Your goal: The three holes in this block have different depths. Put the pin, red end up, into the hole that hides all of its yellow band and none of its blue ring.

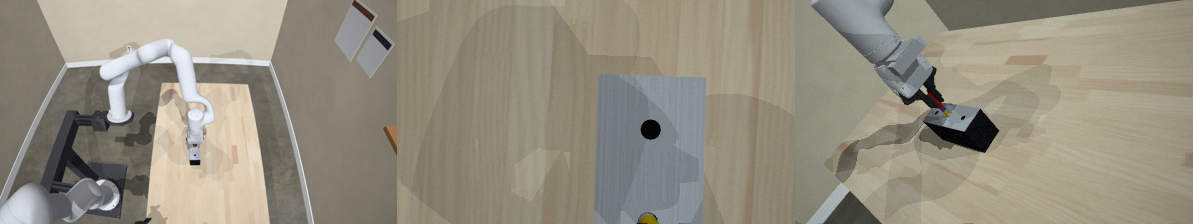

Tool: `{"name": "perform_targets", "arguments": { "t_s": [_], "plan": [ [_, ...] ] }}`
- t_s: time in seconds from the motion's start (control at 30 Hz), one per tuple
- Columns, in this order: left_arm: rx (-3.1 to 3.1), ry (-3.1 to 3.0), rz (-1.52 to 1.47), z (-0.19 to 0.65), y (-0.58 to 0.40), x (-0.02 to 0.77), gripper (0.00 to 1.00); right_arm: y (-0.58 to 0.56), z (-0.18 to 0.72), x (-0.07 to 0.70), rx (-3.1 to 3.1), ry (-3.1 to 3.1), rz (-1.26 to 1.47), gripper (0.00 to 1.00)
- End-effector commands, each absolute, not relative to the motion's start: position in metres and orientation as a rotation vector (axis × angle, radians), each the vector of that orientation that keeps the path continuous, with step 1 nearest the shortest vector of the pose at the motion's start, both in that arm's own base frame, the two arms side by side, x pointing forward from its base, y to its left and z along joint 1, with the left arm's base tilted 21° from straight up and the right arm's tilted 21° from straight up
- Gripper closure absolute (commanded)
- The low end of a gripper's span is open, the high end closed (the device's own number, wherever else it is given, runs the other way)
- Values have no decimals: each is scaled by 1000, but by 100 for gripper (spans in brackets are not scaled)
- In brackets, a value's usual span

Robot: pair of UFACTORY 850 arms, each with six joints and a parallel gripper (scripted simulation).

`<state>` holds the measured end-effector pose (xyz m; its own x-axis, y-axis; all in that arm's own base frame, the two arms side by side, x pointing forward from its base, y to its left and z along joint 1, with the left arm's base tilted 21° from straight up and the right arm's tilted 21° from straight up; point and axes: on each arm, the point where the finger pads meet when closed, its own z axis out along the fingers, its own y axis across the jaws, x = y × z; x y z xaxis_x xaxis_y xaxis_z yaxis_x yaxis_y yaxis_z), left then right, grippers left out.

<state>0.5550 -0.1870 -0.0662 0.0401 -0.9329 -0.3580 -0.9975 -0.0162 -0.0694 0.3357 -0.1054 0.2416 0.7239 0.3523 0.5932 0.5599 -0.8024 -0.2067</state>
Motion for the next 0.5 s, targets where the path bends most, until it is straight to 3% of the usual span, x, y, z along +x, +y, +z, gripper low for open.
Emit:
{"name": "perform_targets", "arguments": {
  "t_s": [0.0,0.47],
  "plan": [
    [-2022,1964,302,-65,-188,556,100,-106,242,336,-2555,-707,-772,0],
    [-2022,1964,301,-69,-187,556,100,-106,242,336,-2555,-707,-772,0]
  ]
}}
